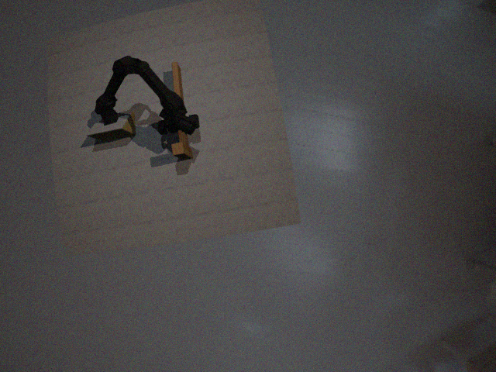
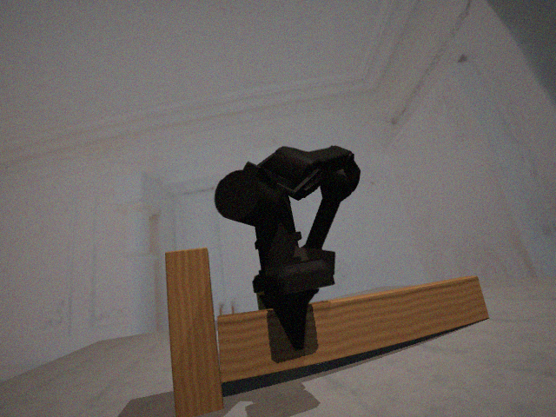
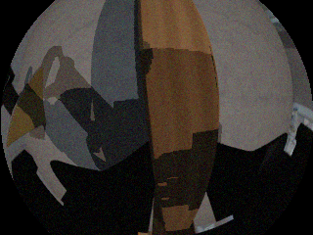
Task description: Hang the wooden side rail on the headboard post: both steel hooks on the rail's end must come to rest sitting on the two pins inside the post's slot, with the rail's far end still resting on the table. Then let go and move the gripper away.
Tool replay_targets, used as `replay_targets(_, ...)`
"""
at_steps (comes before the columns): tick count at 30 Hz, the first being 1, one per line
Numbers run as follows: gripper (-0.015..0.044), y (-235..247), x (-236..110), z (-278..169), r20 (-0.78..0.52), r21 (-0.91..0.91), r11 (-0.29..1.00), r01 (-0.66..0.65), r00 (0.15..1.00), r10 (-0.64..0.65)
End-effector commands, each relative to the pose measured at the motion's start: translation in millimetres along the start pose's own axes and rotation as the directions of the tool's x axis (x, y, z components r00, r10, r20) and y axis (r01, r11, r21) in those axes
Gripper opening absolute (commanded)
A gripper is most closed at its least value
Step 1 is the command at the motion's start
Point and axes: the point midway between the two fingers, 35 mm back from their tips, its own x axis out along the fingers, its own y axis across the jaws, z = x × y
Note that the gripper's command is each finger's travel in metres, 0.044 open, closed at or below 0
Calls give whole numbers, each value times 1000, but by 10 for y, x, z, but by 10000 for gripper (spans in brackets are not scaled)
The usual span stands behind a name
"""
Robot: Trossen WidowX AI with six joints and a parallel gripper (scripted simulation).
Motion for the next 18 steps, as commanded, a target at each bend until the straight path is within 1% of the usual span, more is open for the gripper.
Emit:
replay_targets(1, 0, 3, -9, -26, -6, 6, 1000, 4, 1000, -4)
replay_targets(12, 0, 3, 8, -26, -6, 6, 1000, 4, 1000, -4)
replay_targets(18, 157, 5, 7, -4, 0, 2, 1000, 0, 1000, 0)
